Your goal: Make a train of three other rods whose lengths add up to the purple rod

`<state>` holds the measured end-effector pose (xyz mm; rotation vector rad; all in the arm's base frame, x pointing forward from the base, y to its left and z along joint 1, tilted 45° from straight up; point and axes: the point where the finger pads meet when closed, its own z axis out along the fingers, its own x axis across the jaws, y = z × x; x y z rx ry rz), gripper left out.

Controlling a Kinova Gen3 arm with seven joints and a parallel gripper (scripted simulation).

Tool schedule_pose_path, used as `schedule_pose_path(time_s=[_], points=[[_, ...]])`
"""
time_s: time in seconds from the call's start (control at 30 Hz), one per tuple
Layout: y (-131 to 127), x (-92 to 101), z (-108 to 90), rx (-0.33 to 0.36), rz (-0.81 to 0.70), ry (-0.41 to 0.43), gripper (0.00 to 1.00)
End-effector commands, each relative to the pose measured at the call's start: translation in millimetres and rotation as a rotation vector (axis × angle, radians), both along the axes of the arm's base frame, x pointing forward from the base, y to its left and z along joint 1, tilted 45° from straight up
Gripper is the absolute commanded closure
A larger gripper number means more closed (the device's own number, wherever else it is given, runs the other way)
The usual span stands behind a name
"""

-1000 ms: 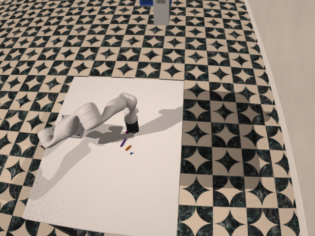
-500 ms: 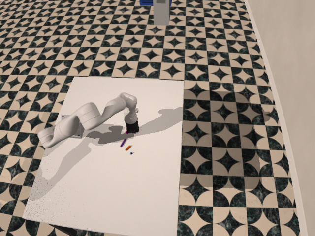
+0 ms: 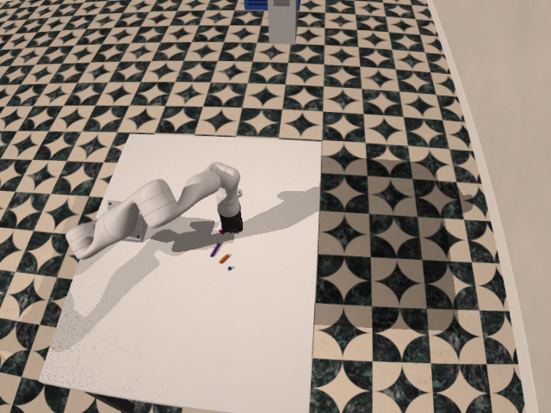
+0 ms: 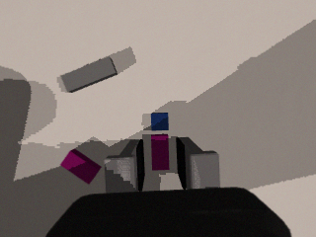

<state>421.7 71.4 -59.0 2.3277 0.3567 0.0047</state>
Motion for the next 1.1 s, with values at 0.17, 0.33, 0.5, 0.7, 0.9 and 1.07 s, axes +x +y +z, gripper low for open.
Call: schedule_pose_path(time_s=[0.17,0.33,0.5,0.7,0.9,1.07], points=[[-1.7,-0.1,-0.5,-0.002,-0.004,-0.007,0.46],[-1.7,-0.1,0.0,-0.002,-0.005,-0.007,0.46],[4.0,2.1,5.1,0.002,-0.005,-0.013,0.46],[24.0,-4.5,21.3,0.005,0.0,0.001,0.46],[43.2,-7.9,40.9,0.005,0.0,0.001,0.46],[56.3,-10.2,54.2,0.005,0.0,0.002,0.46]])
